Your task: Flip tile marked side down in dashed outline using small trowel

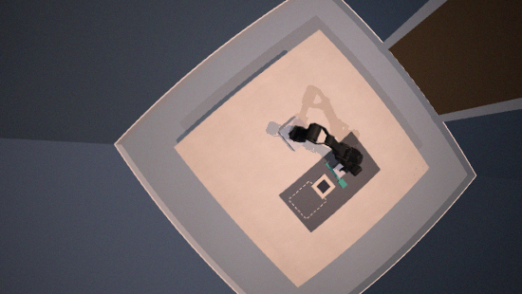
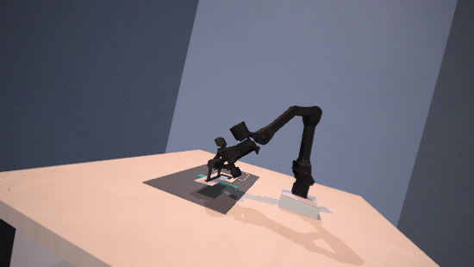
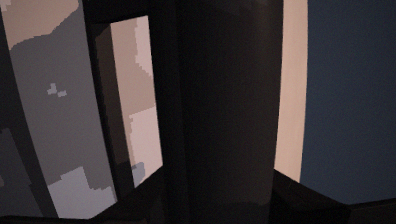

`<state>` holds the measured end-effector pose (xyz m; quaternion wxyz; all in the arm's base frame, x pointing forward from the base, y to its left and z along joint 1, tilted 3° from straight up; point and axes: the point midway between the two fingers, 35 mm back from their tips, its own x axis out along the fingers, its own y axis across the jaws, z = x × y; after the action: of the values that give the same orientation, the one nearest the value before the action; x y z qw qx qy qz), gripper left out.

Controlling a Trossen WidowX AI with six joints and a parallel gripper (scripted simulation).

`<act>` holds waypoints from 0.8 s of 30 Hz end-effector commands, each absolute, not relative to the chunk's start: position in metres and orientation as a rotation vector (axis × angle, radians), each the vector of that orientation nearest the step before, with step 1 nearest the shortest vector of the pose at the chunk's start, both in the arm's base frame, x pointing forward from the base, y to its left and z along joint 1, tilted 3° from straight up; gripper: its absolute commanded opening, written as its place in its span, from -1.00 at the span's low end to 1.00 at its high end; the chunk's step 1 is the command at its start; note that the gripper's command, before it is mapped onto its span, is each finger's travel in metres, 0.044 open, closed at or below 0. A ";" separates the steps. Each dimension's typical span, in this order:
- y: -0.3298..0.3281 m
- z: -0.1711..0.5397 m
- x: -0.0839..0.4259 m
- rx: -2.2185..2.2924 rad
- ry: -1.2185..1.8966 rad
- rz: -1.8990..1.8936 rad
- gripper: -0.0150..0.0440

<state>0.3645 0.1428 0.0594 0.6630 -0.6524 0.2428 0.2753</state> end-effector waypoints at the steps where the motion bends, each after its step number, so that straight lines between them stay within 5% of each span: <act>1: 0.132 0.068 0.371 -1.459 0.513 0.610 -0.49; 24: 0.099 0.067 0.377 -1.444 0.480 0.612 -0.49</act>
<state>0.3746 0.0970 0.0599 0.6773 -0.6434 0.2243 0.2774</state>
